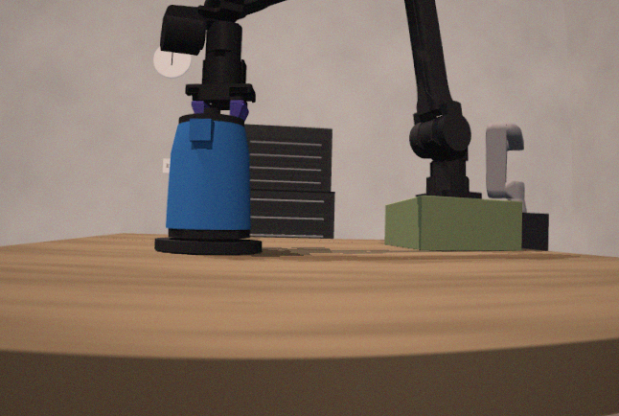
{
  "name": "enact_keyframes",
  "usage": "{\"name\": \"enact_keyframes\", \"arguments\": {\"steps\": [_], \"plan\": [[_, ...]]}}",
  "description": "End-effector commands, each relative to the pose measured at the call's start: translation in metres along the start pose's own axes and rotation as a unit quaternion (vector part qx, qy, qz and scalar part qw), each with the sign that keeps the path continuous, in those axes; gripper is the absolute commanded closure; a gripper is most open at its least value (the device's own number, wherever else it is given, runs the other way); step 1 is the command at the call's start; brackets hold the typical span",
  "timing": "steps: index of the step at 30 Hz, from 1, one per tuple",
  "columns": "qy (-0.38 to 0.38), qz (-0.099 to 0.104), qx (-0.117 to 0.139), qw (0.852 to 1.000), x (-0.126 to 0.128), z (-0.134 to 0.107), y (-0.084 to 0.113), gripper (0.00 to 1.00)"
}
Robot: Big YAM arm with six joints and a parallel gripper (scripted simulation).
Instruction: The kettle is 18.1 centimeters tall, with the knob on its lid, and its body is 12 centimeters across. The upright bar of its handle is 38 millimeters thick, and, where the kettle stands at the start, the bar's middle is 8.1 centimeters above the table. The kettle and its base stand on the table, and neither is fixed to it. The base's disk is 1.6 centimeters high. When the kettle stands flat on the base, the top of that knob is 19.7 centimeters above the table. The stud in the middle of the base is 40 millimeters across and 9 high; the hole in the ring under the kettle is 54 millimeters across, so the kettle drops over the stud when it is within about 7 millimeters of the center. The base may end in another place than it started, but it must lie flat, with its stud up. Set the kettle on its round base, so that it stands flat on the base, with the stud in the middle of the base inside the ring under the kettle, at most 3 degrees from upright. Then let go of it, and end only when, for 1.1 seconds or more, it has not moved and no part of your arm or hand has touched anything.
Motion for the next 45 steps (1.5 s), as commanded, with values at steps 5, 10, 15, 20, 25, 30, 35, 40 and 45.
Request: {"name": "enact_keyframes", "arguments": {"steps": [5, 10, 15, 20, 25, 30, 35, 40, 45], "plan": [[-0.002, 0.027, 0.009, 1.0, 0.012, 0.001, 0.017, 1.0], [-0.001, 0.017, 0.006, 1.0, 0.009, 0.001, 0.007, 1.0], [-0.001, 0.028, 0.009, 1.0, 0.014, 0.0, 0.014, 1.0], [-0.001, 0.026, 0.008, 1.0, 0.013, 0.0, 0.014, 1.0], [-0.001, 0.026, 0.009, 1.0, 0.013, 0.0, 0.014, 1.0], [-0.001, 0.026, 0.009, 1.0, 0.013, 0.0, 0.014, 0.26], [-0.001, 0.025, 0.009, 1.0, 0.012, 0.0, 0.014, 0.26], [-0.001, 0.025, 0.008, 1.0, 0.012, 0.0, 0.014, 0.26], [-0.001, 0.025, 0.008, 1.0, 0.012, 0.0, 0.014, 0.26]]}}
Point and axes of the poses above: the point where the finger pads meet when closed, its own y axis back along the fingers, its own x axis across the jaws, z = x × y, the point moved 9 cm from there along y, back along the fingers, and after that the axes turned 10 degrees about y, right-handed, at the moved point
